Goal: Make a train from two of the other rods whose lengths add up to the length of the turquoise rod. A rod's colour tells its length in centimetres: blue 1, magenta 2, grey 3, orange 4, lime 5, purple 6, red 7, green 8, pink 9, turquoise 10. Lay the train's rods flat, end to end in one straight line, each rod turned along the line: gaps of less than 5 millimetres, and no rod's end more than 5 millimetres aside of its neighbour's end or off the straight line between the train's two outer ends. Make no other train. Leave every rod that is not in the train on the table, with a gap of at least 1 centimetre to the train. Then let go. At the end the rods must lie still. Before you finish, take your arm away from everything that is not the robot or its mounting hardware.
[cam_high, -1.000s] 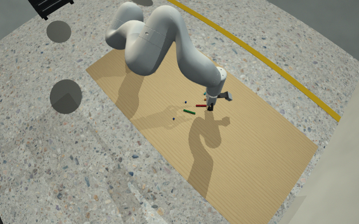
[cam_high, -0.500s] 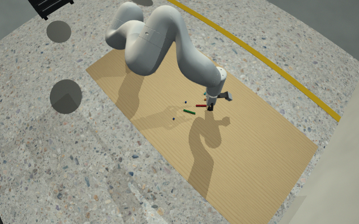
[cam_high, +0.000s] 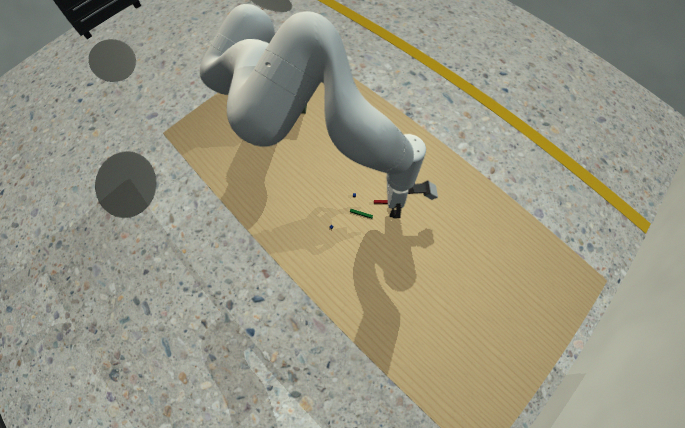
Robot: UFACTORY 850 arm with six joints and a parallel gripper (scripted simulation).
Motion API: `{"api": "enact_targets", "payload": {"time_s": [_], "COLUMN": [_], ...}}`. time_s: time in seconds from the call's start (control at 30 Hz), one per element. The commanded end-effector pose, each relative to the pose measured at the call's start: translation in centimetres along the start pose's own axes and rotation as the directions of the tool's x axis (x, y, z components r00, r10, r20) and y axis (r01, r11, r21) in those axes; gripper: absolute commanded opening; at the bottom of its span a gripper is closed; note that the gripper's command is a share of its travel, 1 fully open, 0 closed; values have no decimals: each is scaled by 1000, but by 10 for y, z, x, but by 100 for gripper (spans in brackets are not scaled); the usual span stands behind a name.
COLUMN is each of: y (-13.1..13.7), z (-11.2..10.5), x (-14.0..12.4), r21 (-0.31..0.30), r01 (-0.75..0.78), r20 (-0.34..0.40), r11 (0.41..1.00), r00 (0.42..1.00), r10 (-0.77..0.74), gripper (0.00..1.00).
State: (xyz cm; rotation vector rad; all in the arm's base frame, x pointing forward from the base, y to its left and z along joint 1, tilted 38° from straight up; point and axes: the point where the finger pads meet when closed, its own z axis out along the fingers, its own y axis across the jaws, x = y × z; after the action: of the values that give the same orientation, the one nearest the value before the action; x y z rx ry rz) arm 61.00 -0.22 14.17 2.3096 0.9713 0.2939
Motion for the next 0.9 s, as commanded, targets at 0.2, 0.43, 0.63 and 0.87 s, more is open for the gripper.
{"api": "enact_targets", "payload": {"time_s": [0.2,0.43,0.63,0.87], "y": [35,35,35,35], "z": [-1,-1,-1,-1], "x": [-36,-36,-36,-36], "r21": [0,0,0,0], "r01": [1,1,1,1], "r20": [-3,-3,-3,-3], "r11": [1000,1000,1000,1000], "r00": [1000,1000,1000,1000], "r10": [-1,-1,-1,-1], "gripper": [100,100,100,100]}}
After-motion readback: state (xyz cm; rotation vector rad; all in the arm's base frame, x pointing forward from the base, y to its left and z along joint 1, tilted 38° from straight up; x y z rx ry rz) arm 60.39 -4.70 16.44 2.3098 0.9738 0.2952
